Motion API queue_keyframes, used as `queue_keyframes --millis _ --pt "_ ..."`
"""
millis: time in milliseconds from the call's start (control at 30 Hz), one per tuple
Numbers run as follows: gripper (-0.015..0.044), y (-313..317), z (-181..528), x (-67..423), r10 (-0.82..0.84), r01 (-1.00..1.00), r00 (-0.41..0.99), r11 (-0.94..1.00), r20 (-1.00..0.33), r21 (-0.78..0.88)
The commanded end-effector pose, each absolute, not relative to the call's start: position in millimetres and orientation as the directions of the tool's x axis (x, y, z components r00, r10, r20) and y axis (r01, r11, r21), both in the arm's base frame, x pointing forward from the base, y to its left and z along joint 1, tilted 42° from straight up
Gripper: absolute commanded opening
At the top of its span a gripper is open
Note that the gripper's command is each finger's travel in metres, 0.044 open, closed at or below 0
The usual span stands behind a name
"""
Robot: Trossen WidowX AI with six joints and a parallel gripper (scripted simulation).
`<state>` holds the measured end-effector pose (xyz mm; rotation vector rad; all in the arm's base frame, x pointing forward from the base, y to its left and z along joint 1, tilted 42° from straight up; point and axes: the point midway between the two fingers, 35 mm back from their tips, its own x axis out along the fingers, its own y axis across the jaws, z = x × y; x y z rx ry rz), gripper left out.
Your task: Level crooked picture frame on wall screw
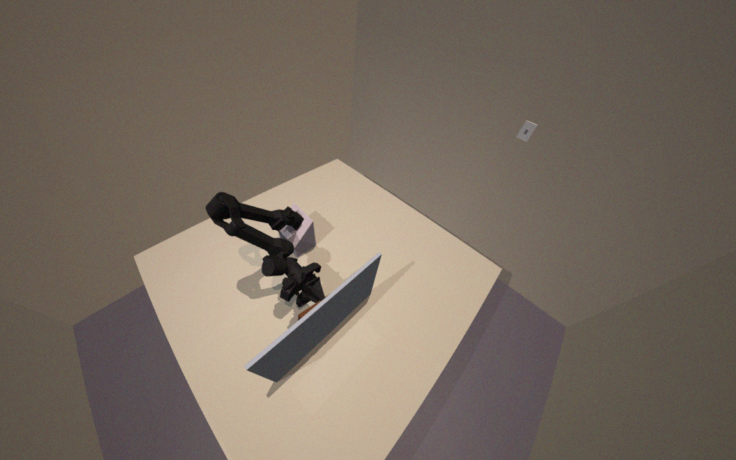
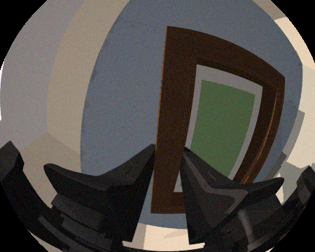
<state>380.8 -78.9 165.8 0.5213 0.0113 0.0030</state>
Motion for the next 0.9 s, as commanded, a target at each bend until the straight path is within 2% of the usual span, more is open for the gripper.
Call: queue_keyframes --millis 0,100,867 --pt "0.0036 -78.8 166.6 381.0 0.006 -0.002 1.0 0.865 -0.008 0.502" --pt "0.0 -78.8 166.6 381.0 0.006 -0.002 1.0 0.865 -0.008 0.502" --pt "0.0 -74.4 168.3 380.9 0.006 -0.002 1.0 0.865 -0.008 0.502"
